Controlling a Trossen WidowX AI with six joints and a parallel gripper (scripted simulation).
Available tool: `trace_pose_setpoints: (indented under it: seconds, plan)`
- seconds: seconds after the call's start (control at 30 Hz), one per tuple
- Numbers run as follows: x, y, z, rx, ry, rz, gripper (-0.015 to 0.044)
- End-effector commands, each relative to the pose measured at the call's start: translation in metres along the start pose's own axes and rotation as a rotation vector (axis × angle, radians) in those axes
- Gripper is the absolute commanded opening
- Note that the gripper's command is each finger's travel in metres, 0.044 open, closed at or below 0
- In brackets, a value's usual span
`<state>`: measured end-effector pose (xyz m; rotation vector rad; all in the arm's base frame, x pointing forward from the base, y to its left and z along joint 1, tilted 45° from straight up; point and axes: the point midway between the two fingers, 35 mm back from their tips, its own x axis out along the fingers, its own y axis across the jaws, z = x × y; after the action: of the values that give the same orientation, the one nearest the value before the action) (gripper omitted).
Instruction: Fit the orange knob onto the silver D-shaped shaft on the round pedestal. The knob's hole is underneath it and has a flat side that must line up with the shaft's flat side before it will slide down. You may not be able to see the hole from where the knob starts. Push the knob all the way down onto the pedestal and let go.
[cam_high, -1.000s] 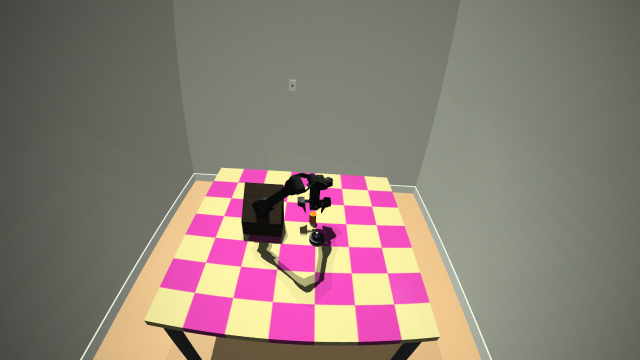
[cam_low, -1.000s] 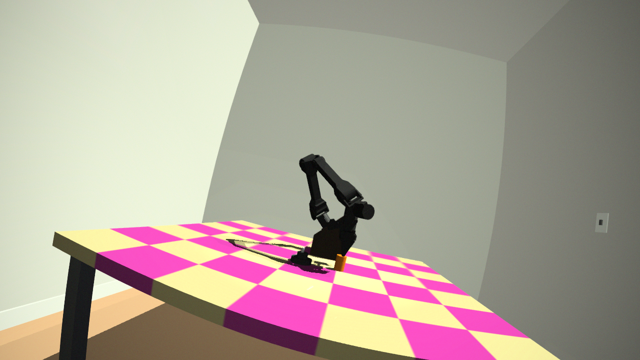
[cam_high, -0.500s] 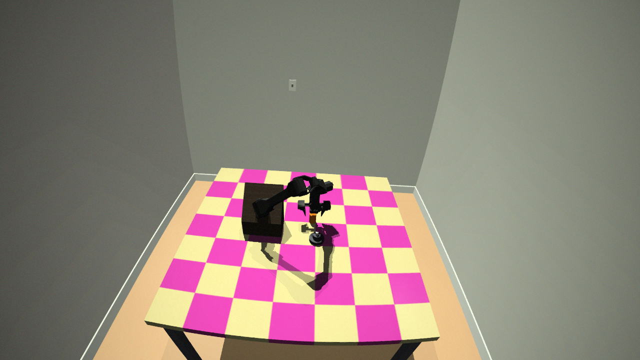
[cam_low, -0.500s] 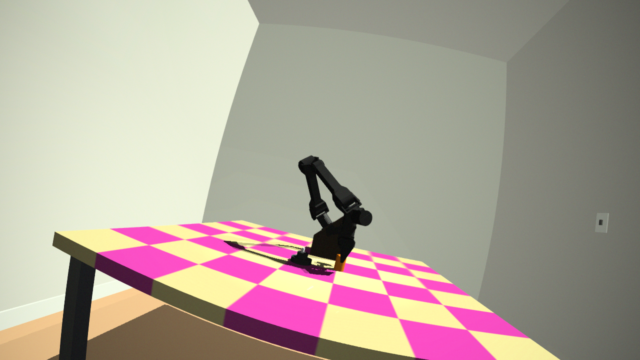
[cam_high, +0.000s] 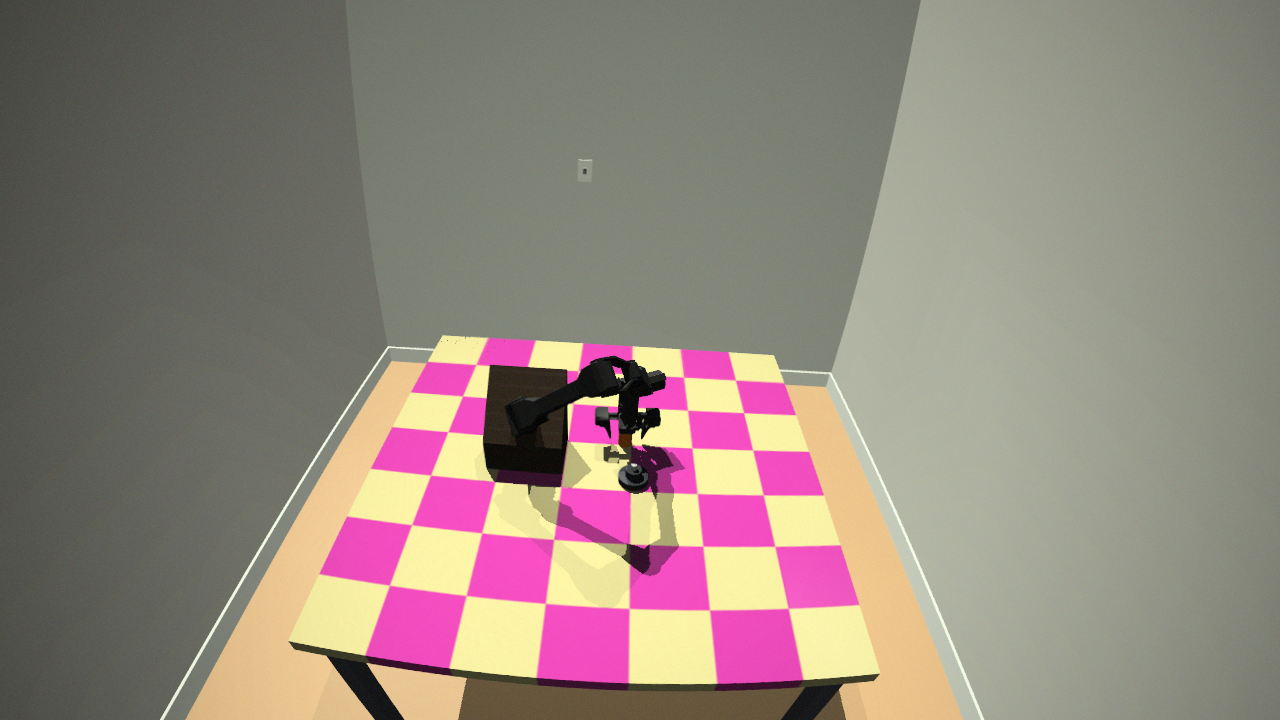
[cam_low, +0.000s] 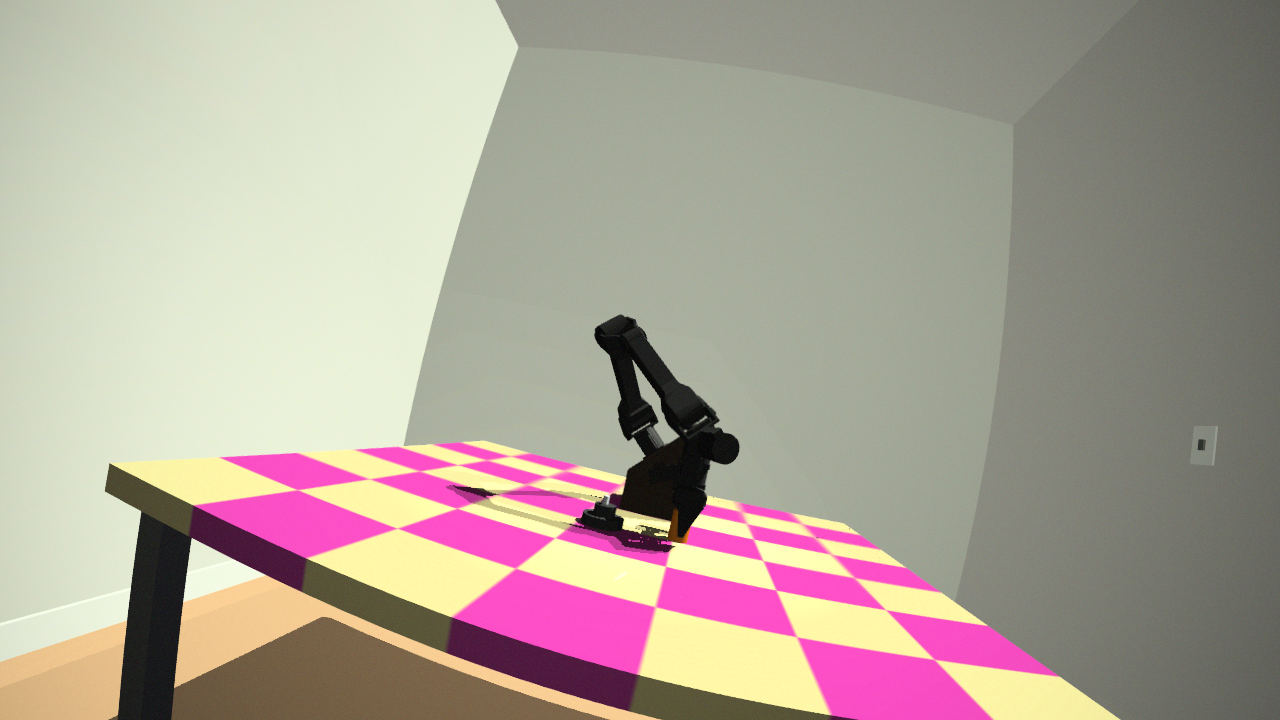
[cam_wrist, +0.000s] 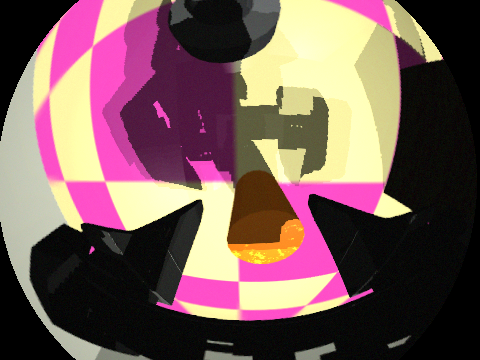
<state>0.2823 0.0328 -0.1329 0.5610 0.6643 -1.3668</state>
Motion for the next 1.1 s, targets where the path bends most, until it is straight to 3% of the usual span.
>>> trace_pose_setpoints:
  seconds: [0.0, 0.07, 0.4, 0.6, 0.77, 1.07]
  plan:
    - [0.008, -0.002, 0.001, -0.008, -0.006, -0.006, 0.0440]
    - [0.009, -0.003, 0.001, -0.008, -0.007, -0.006, 0.0440]
    - [0.009, -0.003, 0.001, -0.008, -0.007, -0.006, 0.0177]
    - [0.009, -0.003, 0.001, -0.008, -0.007, -0.006, 0.0138]
    - [-0.003, 0.003, -0.004, -0.050, 0.027, 0.006, 0.0006]
    - [-0.062, 0.007, -0.006, -0.033, 0.022, 0.000, 0.0000]
